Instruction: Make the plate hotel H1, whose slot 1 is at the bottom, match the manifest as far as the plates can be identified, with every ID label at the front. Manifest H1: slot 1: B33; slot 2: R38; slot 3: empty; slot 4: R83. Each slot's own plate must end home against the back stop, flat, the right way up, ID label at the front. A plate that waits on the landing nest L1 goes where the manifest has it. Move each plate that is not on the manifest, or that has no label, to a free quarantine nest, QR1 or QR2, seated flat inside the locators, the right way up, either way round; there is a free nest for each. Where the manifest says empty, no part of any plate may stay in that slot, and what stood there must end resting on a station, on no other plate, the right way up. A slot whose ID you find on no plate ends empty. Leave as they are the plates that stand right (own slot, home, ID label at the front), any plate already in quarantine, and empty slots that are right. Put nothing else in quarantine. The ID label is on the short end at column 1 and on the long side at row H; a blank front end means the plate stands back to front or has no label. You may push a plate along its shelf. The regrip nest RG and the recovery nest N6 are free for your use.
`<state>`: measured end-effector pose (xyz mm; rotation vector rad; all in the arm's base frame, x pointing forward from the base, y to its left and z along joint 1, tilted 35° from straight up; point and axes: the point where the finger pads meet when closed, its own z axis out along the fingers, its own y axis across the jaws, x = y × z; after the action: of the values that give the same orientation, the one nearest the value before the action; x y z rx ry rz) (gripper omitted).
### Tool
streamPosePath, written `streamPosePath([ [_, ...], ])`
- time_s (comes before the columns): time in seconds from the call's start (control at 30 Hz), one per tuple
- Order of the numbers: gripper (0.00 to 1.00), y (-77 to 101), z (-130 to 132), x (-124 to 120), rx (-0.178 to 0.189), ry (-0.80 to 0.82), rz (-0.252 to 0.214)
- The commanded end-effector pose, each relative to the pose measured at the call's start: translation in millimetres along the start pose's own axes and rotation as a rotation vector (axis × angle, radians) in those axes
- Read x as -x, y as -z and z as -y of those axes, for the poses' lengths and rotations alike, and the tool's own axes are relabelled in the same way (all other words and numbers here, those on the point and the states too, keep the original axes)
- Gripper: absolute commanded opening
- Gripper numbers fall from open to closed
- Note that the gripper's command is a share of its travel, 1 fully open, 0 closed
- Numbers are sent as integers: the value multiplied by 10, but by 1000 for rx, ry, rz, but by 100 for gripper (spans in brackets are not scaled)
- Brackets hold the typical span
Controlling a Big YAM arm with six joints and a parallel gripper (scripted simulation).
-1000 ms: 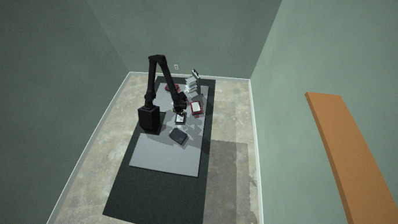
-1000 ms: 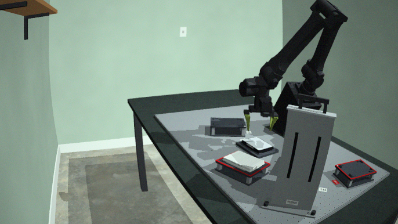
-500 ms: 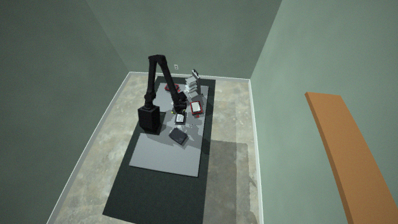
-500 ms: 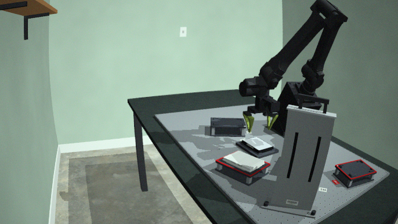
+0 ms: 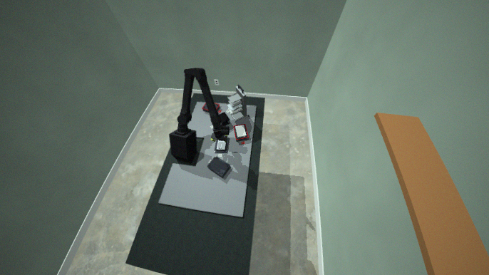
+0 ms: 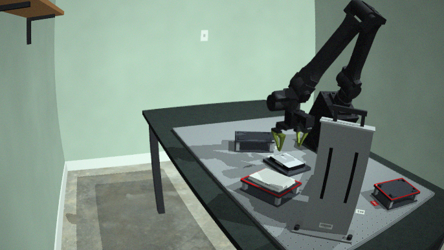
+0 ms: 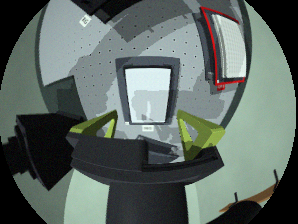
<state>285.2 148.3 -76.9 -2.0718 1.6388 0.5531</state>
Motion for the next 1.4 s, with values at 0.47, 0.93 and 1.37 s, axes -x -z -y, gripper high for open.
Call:
streamPosePath([
  [0.47,100,-140,109,34,-35,14,0],
  [0.93,100,-408,69,25,-11,11,1],
  [1.37,100,-557,64,25,-10,11,1],
])
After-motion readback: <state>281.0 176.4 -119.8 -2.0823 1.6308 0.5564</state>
